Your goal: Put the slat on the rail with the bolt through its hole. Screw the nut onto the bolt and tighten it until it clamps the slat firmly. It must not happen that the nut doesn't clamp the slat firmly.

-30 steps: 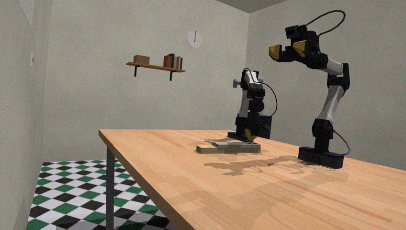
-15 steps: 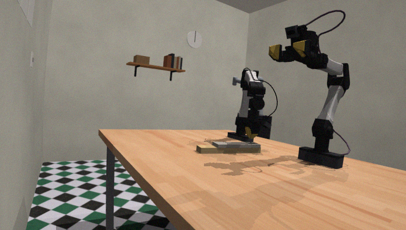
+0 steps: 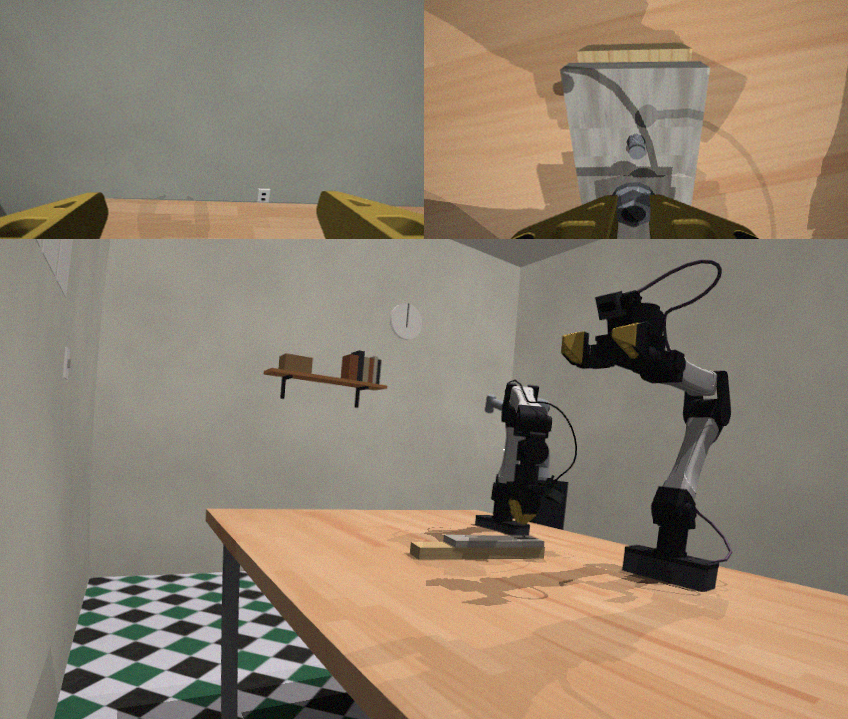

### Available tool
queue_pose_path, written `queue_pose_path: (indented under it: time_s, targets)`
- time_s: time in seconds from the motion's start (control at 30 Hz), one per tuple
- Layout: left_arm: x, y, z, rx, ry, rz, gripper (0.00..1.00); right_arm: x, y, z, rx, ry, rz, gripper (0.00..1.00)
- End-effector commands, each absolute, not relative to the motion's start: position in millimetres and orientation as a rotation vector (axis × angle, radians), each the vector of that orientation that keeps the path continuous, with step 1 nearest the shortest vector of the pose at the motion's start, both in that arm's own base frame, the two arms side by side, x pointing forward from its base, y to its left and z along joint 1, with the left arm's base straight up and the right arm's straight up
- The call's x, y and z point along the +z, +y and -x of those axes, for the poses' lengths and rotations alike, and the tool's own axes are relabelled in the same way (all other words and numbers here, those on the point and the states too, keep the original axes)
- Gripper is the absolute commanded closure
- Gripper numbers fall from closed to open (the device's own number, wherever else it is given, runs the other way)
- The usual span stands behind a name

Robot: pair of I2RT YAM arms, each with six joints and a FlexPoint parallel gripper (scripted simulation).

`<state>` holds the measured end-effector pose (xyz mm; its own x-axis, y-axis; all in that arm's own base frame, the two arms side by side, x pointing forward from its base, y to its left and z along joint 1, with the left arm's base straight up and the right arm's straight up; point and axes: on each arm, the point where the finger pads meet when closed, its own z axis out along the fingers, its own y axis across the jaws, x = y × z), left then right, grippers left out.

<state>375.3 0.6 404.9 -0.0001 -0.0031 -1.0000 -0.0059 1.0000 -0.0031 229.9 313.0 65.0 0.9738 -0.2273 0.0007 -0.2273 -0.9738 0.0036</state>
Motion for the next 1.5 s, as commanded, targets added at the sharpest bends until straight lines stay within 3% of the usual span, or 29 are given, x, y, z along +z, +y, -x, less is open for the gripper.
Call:
queue_pose_path:
  time_s: [0.0,1.47]
  targets:
    - [405.5,0.0,-374.7,0.0,1.562,0.0,0.0,79.8,311.6,-235.5,0.01,-0.355,-3.133,0.86]
    - [405.5,0.0,-374.7,0.0,1.562,0.0,0.0,85.0,319.3,-219.9,0.015,-0.361,-3.139,0.86]
